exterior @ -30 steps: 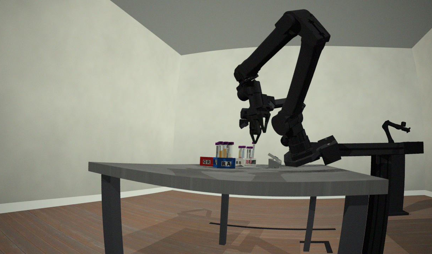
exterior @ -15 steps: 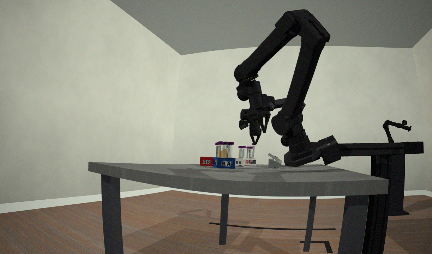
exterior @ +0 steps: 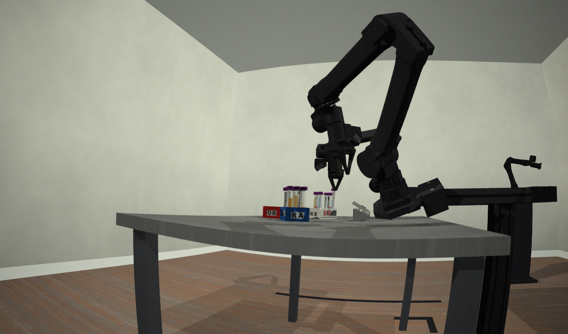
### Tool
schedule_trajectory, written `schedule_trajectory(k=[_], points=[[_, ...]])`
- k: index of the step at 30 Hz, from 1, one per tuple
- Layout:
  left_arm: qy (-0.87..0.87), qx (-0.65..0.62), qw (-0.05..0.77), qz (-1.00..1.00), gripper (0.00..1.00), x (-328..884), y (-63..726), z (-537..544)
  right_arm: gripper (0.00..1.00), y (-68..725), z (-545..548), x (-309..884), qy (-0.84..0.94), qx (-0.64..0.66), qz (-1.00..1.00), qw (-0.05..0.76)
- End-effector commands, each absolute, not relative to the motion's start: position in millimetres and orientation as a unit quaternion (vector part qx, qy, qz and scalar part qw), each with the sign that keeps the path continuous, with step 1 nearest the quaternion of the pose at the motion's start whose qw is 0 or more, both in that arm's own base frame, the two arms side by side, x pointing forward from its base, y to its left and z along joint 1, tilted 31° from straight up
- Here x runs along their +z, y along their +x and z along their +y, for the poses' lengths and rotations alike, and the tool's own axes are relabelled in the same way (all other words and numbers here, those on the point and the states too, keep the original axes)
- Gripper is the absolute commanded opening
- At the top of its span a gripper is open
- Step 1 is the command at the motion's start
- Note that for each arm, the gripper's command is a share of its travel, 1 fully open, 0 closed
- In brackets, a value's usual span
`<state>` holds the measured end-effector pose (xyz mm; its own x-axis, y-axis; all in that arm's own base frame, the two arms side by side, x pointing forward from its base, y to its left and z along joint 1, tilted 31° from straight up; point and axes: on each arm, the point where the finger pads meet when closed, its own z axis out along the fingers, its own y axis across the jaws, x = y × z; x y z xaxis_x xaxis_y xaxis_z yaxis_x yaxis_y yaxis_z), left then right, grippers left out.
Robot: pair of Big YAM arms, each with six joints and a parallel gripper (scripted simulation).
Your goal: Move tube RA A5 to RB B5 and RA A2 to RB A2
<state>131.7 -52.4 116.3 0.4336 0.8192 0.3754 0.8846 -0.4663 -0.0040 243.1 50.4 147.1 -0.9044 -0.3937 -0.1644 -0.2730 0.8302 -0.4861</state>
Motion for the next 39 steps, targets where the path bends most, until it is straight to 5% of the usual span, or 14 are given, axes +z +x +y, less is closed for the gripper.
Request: schedule_trajectory(k=[1, 39], points=[[-0.84, -0.165, 0.088, -0.509, 0.3, 125.4, 137.4, -58.7, 0.0, 249.3, 54.5, 154.2, -0.176, -0.228, 0.947, 0.139], [-0.84, -0.165, 0.088, -0.509, 0.3, 125.4, 137.4, -58.7, 0.0, 248.0, 45.9, 135.5, -0.179, -0.234, 0.947, 0.125]])
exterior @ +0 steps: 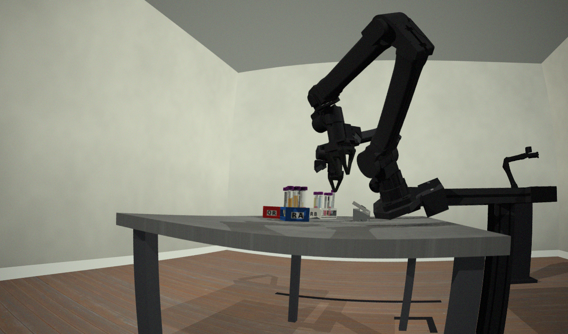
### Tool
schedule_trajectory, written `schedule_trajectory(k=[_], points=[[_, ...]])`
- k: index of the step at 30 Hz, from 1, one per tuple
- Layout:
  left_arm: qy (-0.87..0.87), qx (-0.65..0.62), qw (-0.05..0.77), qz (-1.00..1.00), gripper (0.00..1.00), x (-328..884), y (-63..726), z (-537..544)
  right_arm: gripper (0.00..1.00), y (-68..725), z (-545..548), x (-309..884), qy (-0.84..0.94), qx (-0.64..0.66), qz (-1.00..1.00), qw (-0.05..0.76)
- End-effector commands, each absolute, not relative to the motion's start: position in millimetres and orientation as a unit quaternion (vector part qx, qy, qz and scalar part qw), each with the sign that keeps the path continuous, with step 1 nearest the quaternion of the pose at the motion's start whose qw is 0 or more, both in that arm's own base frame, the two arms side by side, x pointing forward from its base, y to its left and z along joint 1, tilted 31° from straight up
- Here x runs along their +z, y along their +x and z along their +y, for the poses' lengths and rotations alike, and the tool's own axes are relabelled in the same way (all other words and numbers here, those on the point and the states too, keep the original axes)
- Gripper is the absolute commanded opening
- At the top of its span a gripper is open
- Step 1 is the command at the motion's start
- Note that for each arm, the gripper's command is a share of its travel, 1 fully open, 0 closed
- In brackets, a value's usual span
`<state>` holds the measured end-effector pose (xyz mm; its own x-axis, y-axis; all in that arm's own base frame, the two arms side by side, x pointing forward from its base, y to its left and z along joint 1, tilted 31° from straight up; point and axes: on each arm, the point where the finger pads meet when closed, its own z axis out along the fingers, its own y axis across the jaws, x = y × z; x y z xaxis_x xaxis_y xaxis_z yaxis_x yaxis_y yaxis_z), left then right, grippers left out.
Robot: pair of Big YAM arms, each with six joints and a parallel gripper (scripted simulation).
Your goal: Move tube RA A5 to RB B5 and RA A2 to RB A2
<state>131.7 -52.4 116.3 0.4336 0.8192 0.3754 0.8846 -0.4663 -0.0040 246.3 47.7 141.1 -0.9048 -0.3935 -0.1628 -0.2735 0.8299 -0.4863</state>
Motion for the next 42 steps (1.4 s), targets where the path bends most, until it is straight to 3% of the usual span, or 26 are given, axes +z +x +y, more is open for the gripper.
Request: schedule_trajectory(k=[1, 42], points=[[-0.84, -0.165, 0.088, -0.509, 0.3, 125.4, 137.4, -58.7, 0.0, 248.1, 45.8, 135.2, -0.179, -0.234, 0.947, 0.125], [-0.84, -0.165, 0.088, -0.509, 0.3, 125.4, 137.4, -58.7, 0.0, 251.7, 40.2, 123.8, -0.179, -0.233, 0.947, 0.126]])
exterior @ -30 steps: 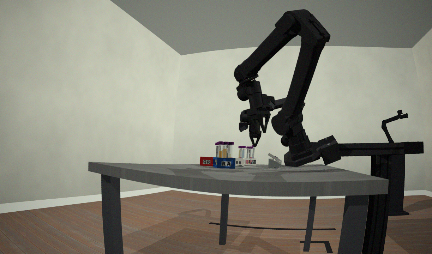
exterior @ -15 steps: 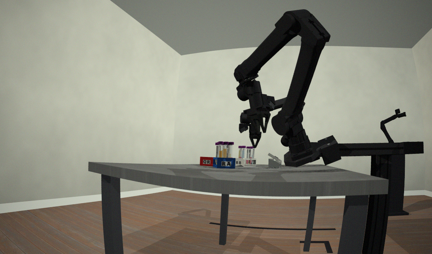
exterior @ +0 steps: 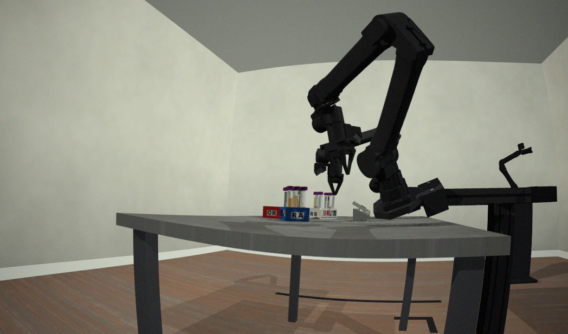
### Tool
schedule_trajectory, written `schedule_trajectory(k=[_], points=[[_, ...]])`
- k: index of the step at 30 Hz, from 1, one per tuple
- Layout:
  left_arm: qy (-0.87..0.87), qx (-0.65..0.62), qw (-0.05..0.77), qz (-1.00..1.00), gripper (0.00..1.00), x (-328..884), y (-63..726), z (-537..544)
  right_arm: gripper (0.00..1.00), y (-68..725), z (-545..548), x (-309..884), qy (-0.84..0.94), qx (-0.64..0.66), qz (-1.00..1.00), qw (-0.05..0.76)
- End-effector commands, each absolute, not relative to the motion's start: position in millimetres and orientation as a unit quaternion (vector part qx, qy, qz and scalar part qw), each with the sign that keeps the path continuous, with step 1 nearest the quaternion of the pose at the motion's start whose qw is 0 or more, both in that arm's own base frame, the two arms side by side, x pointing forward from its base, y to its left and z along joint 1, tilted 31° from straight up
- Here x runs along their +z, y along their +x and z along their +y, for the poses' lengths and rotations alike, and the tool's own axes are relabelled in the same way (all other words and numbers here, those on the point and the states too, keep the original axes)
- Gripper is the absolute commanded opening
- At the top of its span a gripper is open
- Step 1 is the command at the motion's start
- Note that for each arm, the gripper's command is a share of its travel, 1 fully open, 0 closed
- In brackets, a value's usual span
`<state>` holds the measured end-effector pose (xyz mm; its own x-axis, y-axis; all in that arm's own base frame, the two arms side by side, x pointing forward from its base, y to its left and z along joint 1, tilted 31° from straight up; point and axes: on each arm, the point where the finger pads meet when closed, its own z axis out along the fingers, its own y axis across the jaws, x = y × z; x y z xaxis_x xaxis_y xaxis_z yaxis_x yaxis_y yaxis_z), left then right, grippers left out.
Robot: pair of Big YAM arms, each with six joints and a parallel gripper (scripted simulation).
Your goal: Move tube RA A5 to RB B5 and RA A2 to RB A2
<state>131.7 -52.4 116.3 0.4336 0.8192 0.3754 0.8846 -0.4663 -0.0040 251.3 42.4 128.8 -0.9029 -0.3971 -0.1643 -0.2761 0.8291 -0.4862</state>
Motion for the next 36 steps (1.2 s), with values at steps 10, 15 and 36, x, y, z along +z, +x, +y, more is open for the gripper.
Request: schedule_trajectory(k=[10, 15, 36], points=[[-0.84, -0.165, 0.088, -0.509, 0.3, 125.4, 137.4, -58.7, 0.0, 250.3, 39.8, 125.2, -0.179, -0.233, 0.947, 0.128], [-0.84, -0.165, 0.088, -0.509, 0.3, 125.4, 137.4, -58.7, 0.0, 249.7, 39.9, 125.7, -0.179, -0.233, 0.947, 0.128], [-0.84, -0.165, 0.088, -0.509, 0.3, 125.4, 137.4, -58.7, 0.0, 255.8, 44.9, 134.9, -0.176, -0.229, 0.947, 0.139]])
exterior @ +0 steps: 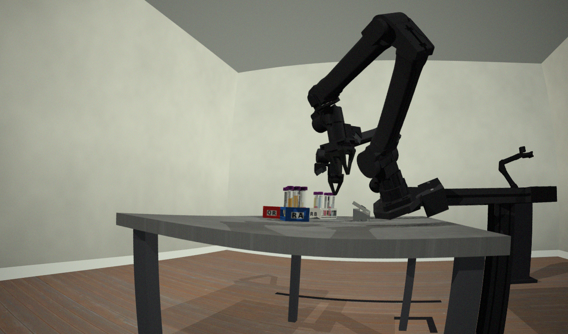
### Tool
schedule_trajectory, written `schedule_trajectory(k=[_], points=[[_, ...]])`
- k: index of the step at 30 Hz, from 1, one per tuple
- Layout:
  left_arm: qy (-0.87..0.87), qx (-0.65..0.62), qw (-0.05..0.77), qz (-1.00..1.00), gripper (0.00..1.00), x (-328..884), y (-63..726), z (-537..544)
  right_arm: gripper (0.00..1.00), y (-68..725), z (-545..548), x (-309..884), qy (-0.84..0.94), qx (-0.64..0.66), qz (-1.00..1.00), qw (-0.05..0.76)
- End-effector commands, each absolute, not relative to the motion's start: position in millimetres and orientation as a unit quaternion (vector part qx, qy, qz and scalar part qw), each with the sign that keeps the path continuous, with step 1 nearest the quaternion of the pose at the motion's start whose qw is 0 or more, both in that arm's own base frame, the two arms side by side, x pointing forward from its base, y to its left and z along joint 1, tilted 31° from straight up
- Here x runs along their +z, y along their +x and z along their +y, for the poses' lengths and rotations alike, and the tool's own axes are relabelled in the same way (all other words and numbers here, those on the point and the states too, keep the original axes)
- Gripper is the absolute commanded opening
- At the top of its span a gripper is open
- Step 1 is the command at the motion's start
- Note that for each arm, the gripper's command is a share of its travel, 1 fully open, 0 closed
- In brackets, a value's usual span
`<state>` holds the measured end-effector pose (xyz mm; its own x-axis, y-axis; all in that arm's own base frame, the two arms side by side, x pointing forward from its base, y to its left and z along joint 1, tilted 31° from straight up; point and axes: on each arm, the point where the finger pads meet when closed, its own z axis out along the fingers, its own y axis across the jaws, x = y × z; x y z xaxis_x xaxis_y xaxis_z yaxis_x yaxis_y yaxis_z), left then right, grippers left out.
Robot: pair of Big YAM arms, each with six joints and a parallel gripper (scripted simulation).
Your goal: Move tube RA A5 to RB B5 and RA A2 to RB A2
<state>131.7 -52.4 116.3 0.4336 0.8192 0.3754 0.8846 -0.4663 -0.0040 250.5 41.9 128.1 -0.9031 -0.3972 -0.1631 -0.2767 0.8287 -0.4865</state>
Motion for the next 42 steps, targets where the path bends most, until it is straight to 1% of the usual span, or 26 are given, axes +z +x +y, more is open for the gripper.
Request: schedule_trajectory(k=[1, 33, 34, 42], points=[[-0.84, -0.165, 0.088, -0.509, 0.3, 125.4, 137.4, -58.7, 0.0, 255.8, 44.9, 134.9, -0.176, -0.229, 0.947, 0.139], [-0.84, -0.165, 0.088, -0.509, 0.3, 125.4, 137.4, -58.7, 0.0, 255.8, 44.9, 134.9, -0.176, -0.229, 0.947, 0.139], [-0.84, -0.165, 0.088, -0.509, 0.3, 125.4, 137.4, -58.7, 0.24, 255.8, 44.9, 134.9, -0.176, -0.229, 0.947, 0.139], [-0.84, -0.165, 0.088, -0.509, 0.3, 125.4, 137.4, -58.7, 0.24, 255.8, 44.9, 134.9, -0.176, -0.229, 0.947, 0.139]])
